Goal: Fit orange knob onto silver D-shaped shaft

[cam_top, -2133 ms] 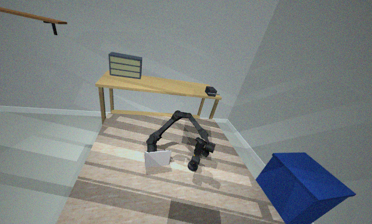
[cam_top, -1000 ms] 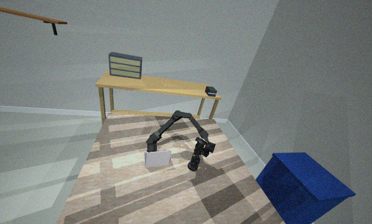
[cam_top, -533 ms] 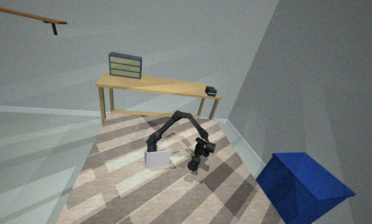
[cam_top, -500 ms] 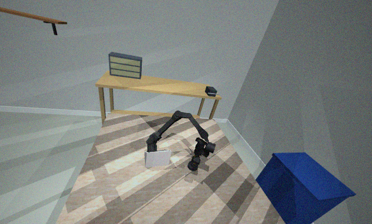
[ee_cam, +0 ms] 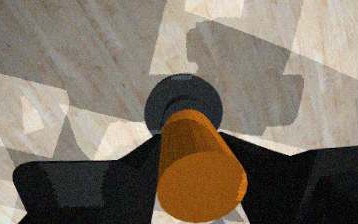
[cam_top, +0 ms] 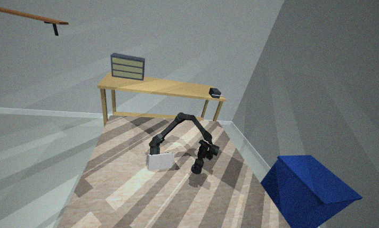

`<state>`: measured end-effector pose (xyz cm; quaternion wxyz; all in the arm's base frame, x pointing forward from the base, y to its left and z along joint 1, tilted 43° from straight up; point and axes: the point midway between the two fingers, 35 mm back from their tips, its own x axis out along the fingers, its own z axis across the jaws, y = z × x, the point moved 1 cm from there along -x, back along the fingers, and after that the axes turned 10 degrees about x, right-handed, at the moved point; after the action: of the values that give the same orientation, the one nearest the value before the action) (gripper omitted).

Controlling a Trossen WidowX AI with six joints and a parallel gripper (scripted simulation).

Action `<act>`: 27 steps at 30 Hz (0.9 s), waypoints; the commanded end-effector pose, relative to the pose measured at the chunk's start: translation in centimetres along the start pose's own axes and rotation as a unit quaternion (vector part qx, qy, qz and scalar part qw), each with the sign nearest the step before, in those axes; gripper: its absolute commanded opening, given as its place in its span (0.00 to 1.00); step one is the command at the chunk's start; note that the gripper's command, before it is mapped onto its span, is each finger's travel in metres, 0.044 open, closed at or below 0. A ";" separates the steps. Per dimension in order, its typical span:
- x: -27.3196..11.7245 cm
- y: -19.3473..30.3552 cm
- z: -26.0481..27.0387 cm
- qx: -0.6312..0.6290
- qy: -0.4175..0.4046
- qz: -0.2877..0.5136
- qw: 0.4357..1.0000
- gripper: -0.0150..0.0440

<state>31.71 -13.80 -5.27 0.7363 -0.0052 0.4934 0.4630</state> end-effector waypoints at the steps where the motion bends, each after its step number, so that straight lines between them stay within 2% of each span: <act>1: -0.4 -0.1 0.2 -0.004 -0.001 -0.004 1.000 0.25; 27: 0.2 0.0 0.1 -0.004 -0.001 -0.004 1.000 0.25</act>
<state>31.73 -13.75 -5.48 0.7376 -0.0091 0.4921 0.4623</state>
